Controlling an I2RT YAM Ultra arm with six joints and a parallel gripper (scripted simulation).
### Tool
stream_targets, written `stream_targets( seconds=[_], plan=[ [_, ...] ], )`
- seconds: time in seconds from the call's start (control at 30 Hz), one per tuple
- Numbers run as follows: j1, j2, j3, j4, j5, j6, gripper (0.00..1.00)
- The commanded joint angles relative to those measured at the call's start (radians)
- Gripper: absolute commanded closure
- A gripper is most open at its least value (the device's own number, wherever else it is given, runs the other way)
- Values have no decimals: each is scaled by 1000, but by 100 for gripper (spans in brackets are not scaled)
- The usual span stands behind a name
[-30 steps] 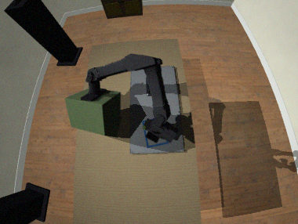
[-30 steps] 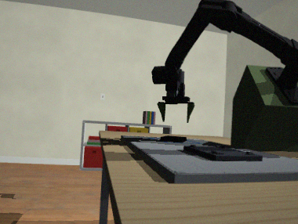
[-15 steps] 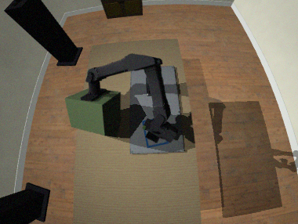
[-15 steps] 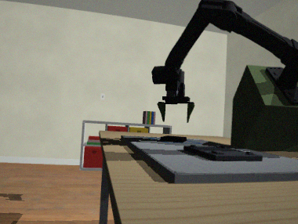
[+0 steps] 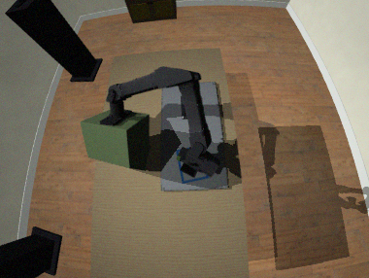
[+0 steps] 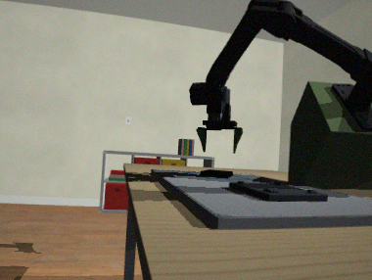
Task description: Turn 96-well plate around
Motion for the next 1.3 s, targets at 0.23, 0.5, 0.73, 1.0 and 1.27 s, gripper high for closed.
stream_targets(
  seconds=[0.23,0.5,0.73,1.0,1.27],
  plan=[
    [-27,-12,5,-1,-1,130,0],
    [-26,-12,5,-1,-1,331,0],
    [-26,-12,5,-1,-1,564,0],
    [-26,-12,5,-1,-1,764,0],
    [-26,-12,5,-1,-1,1031,0]
  ],
)
